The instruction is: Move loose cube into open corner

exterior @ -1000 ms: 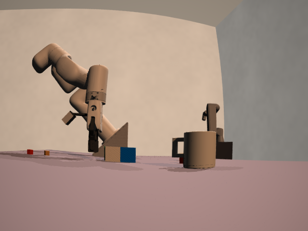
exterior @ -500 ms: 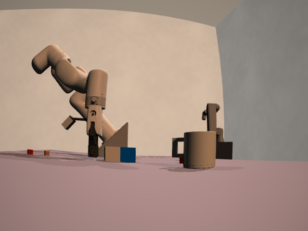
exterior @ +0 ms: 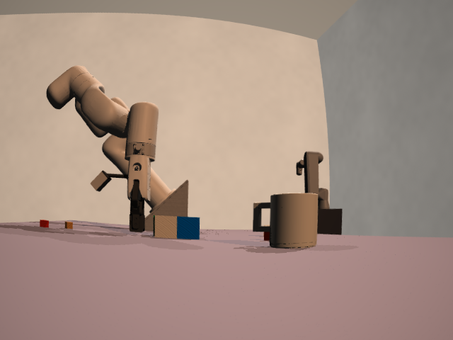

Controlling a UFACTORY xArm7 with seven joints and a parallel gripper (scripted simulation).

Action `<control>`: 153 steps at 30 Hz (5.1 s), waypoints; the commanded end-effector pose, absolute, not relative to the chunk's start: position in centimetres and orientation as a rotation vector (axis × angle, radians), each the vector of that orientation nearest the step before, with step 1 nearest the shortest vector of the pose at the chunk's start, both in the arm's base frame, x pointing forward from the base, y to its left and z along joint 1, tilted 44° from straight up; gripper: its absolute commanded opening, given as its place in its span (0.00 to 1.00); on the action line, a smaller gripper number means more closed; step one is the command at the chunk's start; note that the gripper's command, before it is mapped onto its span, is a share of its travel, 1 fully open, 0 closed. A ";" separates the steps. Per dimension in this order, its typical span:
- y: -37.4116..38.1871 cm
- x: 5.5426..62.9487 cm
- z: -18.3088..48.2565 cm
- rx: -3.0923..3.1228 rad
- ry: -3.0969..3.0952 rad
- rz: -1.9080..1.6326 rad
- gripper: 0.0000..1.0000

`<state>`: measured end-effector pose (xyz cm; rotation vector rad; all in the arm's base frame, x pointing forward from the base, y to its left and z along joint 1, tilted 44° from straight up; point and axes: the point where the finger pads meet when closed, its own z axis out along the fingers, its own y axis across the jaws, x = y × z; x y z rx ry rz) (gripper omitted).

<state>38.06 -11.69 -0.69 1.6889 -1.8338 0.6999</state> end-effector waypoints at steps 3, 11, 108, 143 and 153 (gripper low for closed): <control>-11.5 38.2 -0.6 1.693 -1.834 0.703 0.47; -11.5 38.2 -0.7 1.693 -1.834 0.703 0.47; -10.1 38.5 -2.1 1.693 -1.834 0.702 0.47; -9.7 38.5 -2.4 1.693 -1.834 0.702 0.47; -9.5 38.5 -2.6 1.693 -1.834 0.702 0.47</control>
